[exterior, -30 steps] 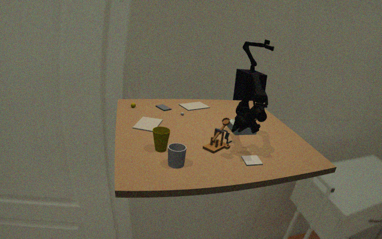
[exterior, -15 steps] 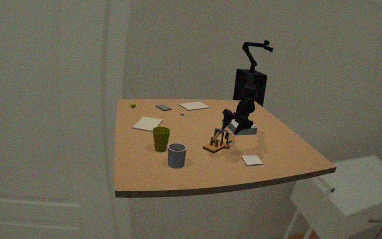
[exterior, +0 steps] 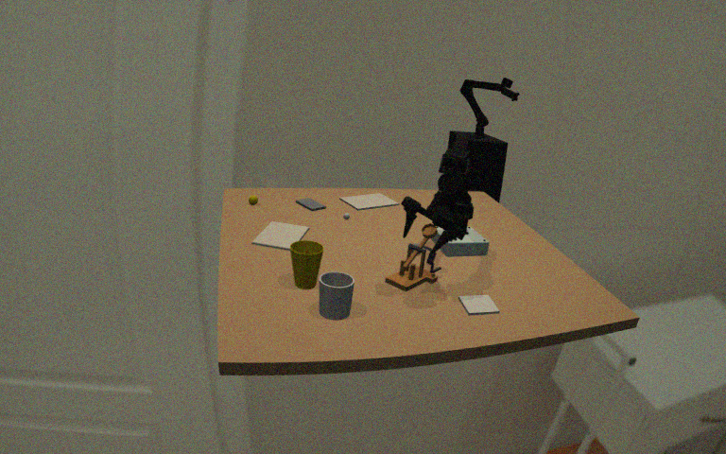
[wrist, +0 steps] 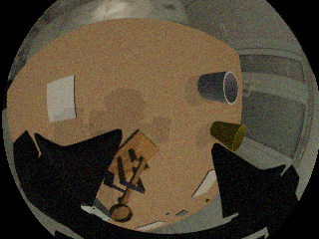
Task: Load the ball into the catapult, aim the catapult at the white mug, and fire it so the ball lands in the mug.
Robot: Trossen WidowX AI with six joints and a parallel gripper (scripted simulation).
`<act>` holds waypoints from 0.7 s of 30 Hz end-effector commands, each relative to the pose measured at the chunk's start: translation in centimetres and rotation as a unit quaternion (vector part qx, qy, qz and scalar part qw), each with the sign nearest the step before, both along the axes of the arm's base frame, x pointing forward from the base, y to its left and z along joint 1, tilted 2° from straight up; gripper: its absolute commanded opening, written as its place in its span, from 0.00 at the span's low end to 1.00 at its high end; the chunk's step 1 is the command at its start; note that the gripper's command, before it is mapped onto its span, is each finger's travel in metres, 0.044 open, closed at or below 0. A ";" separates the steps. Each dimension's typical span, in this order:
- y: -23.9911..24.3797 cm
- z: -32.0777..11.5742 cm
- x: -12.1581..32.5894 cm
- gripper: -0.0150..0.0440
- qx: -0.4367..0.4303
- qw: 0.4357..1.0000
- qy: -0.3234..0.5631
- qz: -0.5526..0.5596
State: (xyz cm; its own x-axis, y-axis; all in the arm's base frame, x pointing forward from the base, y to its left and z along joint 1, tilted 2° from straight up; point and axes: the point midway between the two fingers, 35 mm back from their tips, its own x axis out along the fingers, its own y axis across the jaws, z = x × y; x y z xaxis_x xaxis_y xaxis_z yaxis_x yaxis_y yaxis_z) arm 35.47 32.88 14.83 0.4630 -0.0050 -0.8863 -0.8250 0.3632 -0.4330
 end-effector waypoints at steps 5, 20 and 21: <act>-0.5 1.9 3.6 1.00 0.084 0.993 -0.016 -0.075; -2.7 6.1 10.4 1.00 0.246 0.947 -0.043 -0.202; -2.9 6.5 10.9 1.00 0.259 0.941 -0.045 -0.211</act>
